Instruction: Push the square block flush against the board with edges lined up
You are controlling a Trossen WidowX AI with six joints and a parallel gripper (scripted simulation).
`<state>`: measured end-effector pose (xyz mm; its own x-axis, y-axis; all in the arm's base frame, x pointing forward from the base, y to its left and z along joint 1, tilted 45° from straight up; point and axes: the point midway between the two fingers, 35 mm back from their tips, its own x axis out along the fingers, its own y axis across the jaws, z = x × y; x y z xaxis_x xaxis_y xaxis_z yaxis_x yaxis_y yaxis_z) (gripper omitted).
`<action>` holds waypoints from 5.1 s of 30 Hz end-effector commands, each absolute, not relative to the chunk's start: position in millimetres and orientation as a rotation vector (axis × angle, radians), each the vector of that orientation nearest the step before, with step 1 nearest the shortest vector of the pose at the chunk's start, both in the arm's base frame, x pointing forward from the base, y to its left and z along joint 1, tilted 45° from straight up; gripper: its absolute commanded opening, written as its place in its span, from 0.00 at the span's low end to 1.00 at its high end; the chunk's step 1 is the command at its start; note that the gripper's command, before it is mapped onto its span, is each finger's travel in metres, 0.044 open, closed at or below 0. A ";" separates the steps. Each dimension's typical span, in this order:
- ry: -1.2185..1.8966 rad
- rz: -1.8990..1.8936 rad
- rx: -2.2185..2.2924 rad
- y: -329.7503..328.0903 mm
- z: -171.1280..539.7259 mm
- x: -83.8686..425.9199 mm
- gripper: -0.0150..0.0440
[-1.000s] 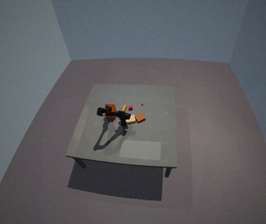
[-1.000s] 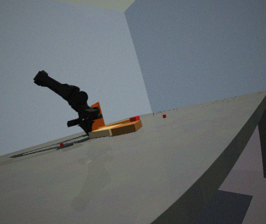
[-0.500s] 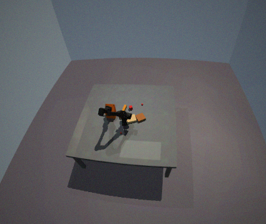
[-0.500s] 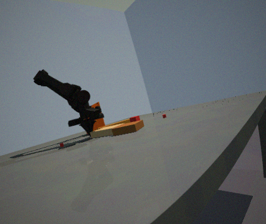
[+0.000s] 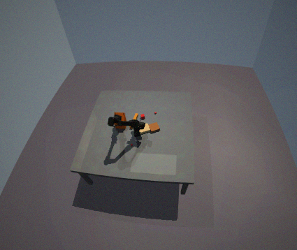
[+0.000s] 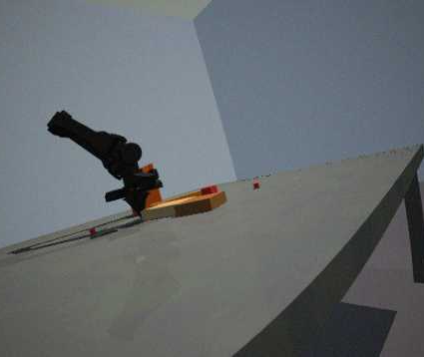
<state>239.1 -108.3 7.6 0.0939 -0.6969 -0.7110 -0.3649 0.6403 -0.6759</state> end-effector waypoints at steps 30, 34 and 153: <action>1.510 -0.308 -0.918 -97.0 0.1 267.8 0.25; 1.510 -0.308 -0.917 -95.6 -0.8 270.9 0.25; 0.962 -1.114 0.149 2.6 -96.0 276.5 0.25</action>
<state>273.1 3.4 -98.5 0.0943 -0.6906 -0.7171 0.8085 0.4734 -0.3497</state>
